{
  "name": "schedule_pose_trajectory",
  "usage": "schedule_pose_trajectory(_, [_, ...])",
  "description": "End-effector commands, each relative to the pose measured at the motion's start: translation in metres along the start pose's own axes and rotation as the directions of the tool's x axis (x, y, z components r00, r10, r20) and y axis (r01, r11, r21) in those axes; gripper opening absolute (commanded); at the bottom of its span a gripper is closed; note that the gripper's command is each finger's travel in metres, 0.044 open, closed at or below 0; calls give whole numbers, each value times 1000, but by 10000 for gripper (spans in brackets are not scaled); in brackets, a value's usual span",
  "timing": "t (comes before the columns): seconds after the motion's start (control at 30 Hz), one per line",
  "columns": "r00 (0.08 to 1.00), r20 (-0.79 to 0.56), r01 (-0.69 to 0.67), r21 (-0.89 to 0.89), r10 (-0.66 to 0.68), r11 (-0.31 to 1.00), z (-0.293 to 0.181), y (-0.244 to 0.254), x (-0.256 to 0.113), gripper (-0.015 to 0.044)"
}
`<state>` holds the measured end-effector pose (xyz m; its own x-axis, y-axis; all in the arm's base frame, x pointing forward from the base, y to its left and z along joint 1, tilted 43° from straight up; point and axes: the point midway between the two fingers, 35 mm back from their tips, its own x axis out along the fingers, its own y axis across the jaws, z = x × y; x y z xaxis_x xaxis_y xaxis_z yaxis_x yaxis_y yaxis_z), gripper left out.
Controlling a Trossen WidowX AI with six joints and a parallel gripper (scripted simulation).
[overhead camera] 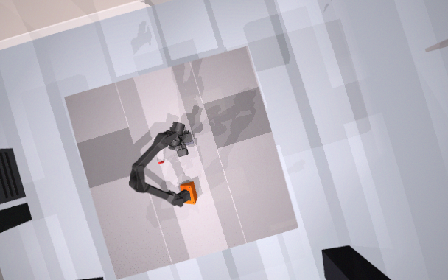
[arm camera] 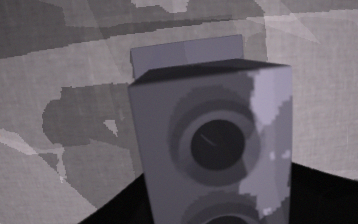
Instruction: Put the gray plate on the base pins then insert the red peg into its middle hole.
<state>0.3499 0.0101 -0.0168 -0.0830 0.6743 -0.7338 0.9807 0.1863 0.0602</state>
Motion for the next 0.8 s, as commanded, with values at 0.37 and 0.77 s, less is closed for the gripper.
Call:
schedule_pose_trajectory(0.37, [1000,1,4,0,-4,1000,0,-1,19,0])
schedule_pose_trajectory(0.77, [1000,0,3,-1,-3,1000,0,-1,38,0])
